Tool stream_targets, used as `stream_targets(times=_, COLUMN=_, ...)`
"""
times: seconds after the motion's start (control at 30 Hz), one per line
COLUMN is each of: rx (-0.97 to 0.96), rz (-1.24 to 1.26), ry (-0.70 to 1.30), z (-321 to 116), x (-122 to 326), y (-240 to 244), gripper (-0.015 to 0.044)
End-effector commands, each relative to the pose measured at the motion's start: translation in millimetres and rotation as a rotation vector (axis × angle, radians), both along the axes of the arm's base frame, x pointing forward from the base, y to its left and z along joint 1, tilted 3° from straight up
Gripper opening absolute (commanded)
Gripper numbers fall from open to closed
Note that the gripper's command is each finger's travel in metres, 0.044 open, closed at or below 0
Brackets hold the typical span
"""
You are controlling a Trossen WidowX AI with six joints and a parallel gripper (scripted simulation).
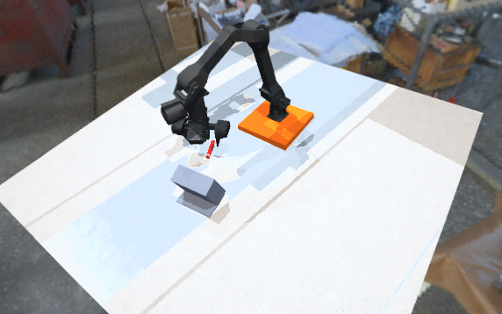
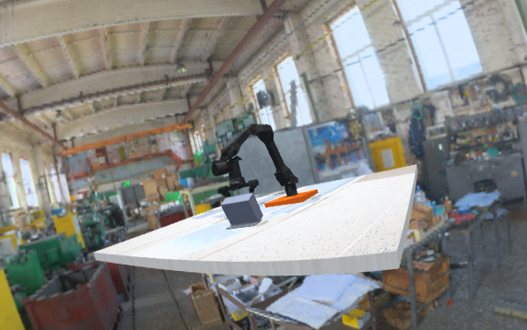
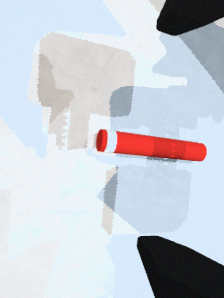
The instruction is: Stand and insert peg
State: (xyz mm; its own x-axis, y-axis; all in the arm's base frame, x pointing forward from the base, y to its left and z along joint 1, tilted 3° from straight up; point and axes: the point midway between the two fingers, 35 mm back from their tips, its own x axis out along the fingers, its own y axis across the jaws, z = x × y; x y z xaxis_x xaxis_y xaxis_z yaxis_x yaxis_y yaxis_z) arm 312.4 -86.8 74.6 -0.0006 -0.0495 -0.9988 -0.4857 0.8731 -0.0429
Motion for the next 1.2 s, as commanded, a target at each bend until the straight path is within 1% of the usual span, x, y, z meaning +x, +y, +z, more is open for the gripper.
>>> stream_targets(times=0.0, rx=0.004, rz=0.005, ry=0.003, z=-7, x=-1, y=0, gripper=0.044)
stream_targets(times=1.03, rx=0.004, rz=0.005, ry=0.004, z=-54, x=-4, y=-1, gripper=0.044)
stream_targets(times=1.17, rx=0.004, rz=0.005, ry=0.004, z=-54, x=-4, y=-1, gripper=0.0335)
